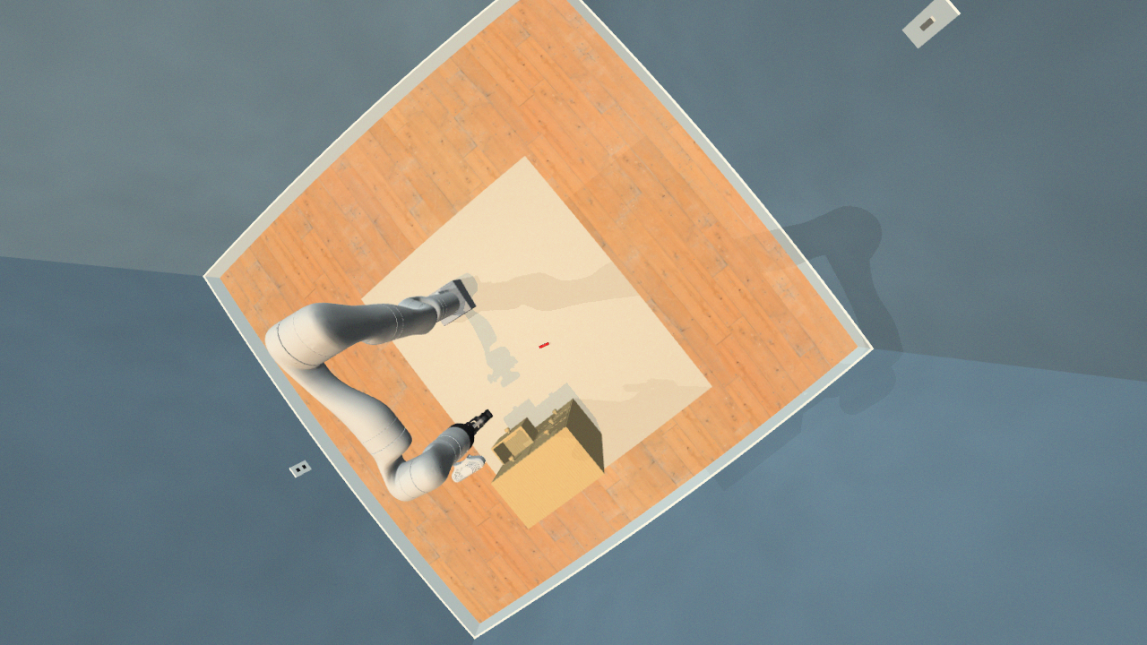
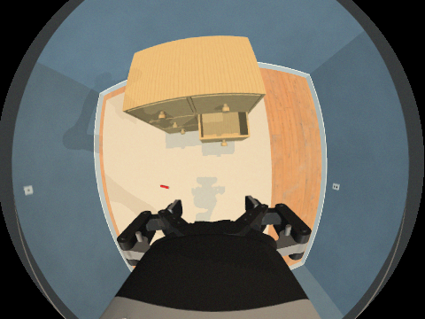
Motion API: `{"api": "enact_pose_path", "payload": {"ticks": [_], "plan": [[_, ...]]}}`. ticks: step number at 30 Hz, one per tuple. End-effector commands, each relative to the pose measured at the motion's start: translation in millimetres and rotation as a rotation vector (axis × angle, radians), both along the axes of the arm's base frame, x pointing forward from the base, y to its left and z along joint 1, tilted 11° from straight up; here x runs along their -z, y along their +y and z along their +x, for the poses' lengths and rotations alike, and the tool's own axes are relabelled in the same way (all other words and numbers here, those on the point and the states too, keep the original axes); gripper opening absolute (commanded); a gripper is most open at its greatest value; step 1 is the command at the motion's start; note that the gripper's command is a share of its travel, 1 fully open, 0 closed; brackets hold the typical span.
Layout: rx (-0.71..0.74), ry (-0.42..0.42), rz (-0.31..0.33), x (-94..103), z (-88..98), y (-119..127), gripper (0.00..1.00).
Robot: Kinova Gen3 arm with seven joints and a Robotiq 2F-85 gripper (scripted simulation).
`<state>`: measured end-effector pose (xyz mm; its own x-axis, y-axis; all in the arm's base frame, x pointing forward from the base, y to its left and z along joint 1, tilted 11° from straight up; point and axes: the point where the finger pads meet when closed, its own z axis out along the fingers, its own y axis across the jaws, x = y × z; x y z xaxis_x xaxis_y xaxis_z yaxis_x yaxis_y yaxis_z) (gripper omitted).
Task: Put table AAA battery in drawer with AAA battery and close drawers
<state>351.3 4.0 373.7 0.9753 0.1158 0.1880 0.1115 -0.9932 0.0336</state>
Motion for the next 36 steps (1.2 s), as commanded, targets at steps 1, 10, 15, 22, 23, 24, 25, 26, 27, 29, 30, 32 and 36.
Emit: {"api": "enact_pose_path", "payload": {"ticks": [1, 10, 15, 22, 23, 24, 25, 26, 27, 29, 30, 32, 36], "plan": [[-0.003, -0.001, 0.004, -1.8, -0.7, 2, 1.0], [-0.003, -0.001, 0.004, -1.8, -0.7, 2, 1.0], [-0.003, -0.001, 0.004, -1.8, -0.7, 2, 1.0], [-0.003, -0.001, 0.004, -1.2, -0.7, 1, 1.0], [-0.003, -0.002, 0.004, 0.1, -0.8, 1, 1.0], [-0.003, -0.003, 0.004, 1.8, -1.0, 0, 1.0], [-0.003, -0.003, 0.004, 3.3, -1.8, 0, 1.0], [-0.008, -0.003, 0.003, 5.4, -3.0, -2, 1.0], [-0.017, -0.003, 0.001, 8.1, -4.5, -3, 1.0], [-0.018, -0.006, -0.001, 14.4, -8.8, -6, 1.0], [-0.018, -0.007, 0.001, 18.5, -11.3, -8, 1.0], [-0.018, -0.008, 0.001, 23.4, -14.1, -11, 1.0], [-0.019, -0.006, -0.002, 41.3, -24.0, -21, 1.0]]}}
